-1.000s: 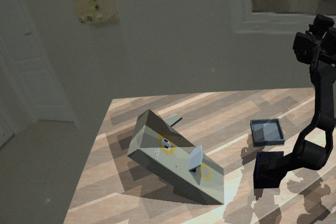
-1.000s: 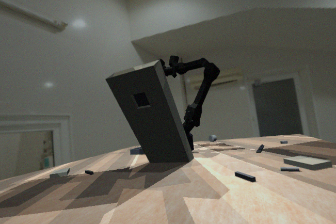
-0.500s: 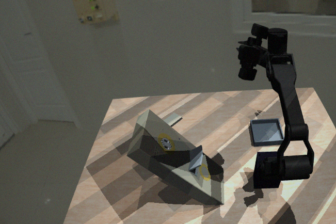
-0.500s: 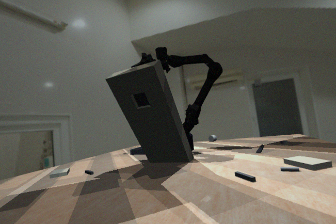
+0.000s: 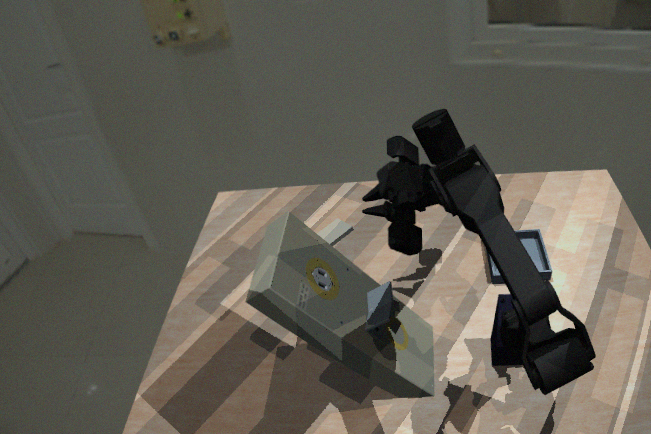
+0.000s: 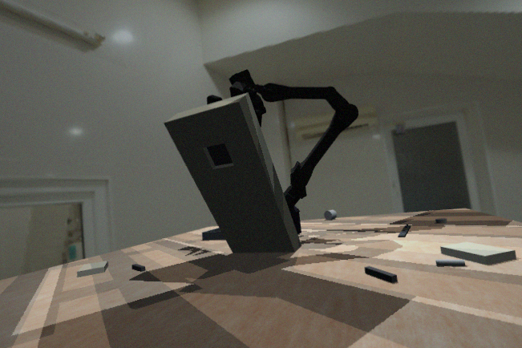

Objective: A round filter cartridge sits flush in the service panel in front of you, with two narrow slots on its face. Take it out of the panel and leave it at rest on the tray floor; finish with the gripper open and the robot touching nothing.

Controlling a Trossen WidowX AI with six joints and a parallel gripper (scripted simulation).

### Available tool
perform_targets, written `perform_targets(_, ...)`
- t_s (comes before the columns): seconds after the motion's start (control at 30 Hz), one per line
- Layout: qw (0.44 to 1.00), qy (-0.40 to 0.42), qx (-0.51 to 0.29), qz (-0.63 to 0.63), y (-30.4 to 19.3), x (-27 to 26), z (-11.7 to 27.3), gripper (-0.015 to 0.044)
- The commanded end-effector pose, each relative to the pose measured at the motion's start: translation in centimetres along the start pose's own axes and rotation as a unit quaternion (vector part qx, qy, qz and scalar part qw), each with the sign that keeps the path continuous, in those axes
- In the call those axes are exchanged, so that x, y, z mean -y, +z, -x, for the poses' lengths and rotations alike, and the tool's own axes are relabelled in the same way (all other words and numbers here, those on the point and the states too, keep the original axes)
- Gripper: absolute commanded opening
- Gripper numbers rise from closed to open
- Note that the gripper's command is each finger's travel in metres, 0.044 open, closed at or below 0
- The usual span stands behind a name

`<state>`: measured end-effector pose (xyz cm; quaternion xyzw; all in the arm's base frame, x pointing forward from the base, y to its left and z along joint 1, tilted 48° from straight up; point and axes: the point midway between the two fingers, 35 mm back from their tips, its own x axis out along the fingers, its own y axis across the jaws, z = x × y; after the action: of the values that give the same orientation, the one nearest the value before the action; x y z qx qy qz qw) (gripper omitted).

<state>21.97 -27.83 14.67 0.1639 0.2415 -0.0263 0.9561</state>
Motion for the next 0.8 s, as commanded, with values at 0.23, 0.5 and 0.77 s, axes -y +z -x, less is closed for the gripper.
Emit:
perform_targets(0.23,0.983,0.152,-0.010,-0.099,0.5,-8.7,-2.8,0.0090)
perform_targets(0.5,0.983,0.151,-0.010,-0.099,0.5,-8.7,-2.9,0.0090)
perform_targets(0.77,0.984,0.151,-0.013,-0.097,0.4,-8.9,-4.2,0.0090)
